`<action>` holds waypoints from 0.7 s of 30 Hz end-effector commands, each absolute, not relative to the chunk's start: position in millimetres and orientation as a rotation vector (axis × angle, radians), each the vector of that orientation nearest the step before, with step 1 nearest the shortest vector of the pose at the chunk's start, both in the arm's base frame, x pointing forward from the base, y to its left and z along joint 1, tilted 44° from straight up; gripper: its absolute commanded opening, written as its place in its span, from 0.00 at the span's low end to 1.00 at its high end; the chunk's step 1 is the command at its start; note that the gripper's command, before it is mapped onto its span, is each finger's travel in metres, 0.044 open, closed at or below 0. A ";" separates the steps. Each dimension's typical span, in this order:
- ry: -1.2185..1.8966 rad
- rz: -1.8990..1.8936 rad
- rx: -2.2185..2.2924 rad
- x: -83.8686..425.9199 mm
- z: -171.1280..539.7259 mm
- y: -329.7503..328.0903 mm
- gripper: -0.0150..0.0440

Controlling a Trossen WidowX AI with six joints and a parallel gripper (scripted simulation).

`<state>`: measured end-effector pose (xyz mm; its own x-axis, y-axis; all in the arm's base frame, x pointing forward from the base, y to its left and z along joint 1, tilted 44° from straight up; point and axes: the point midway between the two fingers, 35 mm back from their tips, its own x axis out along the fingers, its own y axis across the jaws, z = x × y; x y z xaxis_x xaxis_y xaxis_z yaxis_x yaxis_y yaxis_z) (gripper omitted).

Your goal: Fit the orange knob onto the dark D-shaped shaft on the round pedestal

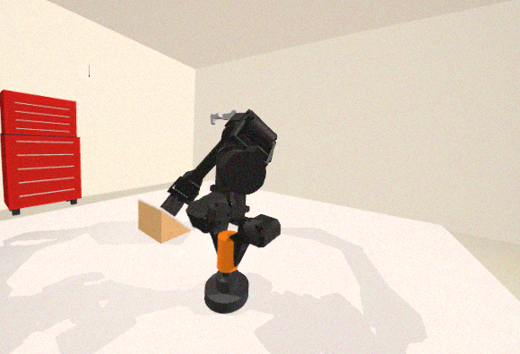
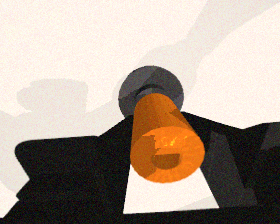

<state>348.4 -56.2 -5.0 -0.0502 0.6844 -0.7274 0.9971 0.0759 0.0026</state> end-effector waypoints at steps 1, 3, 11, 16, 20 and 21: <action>1.793 -0.735 1.681 348.7 -5.0 -55.1 0.25; 1.790 -0.771 1.703 348.7 -5.1 -55.0 0.25; 1.796 -0.696 1.656 348.7 -5.4 -54.7 0.25; 1.797 -0.689 1.651 348.7 -5.4 -54.6 0.25; 1.795 -0.708 1.663 349.3 -3.1 -56.5 0.25; 1.794 -0.721 1.672 350.0 -0.6 -58.3 0.25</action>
